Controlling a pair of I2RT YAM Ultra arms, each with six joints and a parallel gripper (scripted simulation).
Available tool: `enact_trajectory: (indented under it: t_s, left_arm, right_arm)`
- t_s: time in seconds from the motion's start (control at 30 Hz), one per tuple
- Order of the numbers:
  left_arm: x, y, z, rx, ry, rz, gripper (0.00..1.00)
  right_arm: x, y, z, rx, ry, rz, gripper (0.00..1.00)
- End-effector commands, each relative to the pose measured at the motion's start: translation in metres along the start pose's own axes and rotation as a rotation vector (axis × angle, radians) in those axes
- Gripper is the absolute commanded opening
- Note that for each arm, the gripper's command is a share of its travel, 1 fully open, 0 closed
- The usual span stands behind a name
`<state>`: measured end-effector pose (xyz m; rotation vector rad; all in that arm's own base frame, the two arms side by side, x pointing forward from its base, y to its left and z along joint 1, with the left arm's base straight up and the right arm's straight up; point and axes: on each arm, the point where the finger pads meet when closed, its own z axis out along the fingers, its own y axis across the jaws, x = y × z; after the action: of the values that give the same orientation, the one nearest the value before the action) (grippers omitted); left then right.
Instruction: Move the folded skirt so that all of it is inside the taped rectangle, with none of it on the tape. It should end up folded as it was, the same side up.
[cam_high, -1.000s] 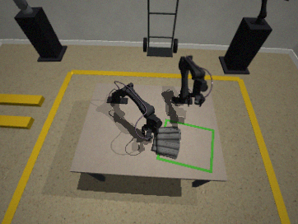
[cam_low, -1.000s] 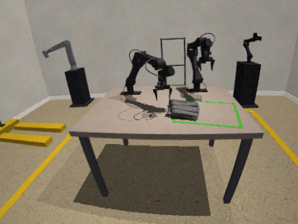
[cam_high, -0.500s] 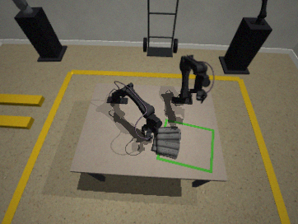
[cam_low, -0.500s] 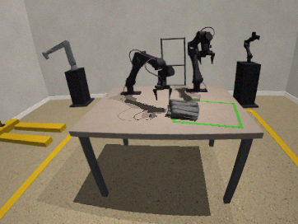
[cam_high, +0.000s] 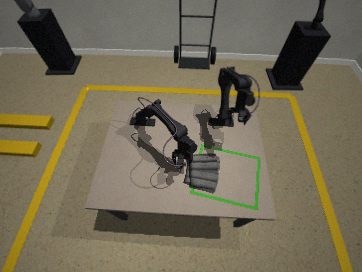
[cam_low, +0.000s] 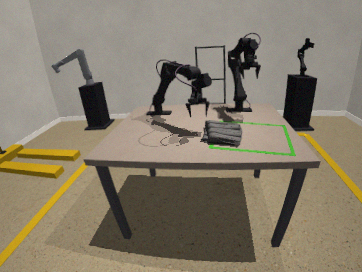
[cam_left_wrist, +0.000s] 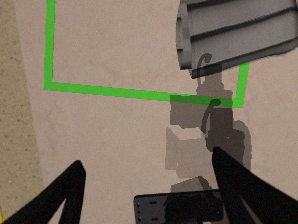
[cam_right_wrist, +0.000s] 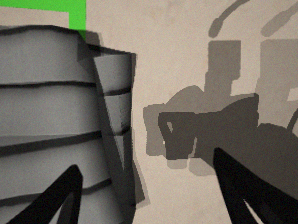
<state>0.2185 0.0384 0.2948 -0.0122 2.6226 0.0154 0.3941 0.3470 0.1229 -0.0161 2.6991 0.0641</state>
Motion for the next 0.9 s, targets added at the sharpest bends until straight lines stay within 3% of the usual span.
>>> enact_trajectory:
  t_s: [0.0, 0.4, 0.57, 0.63, 0.7, 0.87]
  left_arm:
    - [-0.003, 0.0, -0.004, 0.0, -0.009, 0.0, 0.9]
    - [-0.003, 0.0, -0.004, 0.0, -0.009, 0.0, 0.9]
    - [-0.003, 0.0, -0.004, 0.0, -0.009, 0.0, 0.9]
    - [0.007, 0.0, 0.011, 0.007, -0.031, -0.003, 0.9]
    - [0.007, 0.0, 0.011, 0.007, -0.031, -0.003, 0.9]
    - [0.029, -0.001, 0.047, 0.007, -0.031, -0.005, 0.9]
  right_arm:
    - [-0.018, 0.007, -0.035, -0.021, -0.031, 0.007, 0.9]
    - [-0.043, 0.008, -0.078, -0.026, -0.037, 0.01, 0.9]
    - [-0.041, 0.007, -0.082, -0.027, -0.033, 0.01, 0.9]
    - [-0.032, -0.005, -0.091, 0.016, -0.108, 0.001, 0.9]
    - [-0.032, -0.005, -0.091, 0.016, -0.108, 0.001, 0.9]
    - [-0.017, -0.047, -0.097, 0.033, -0.115, 0.002, 0.9]
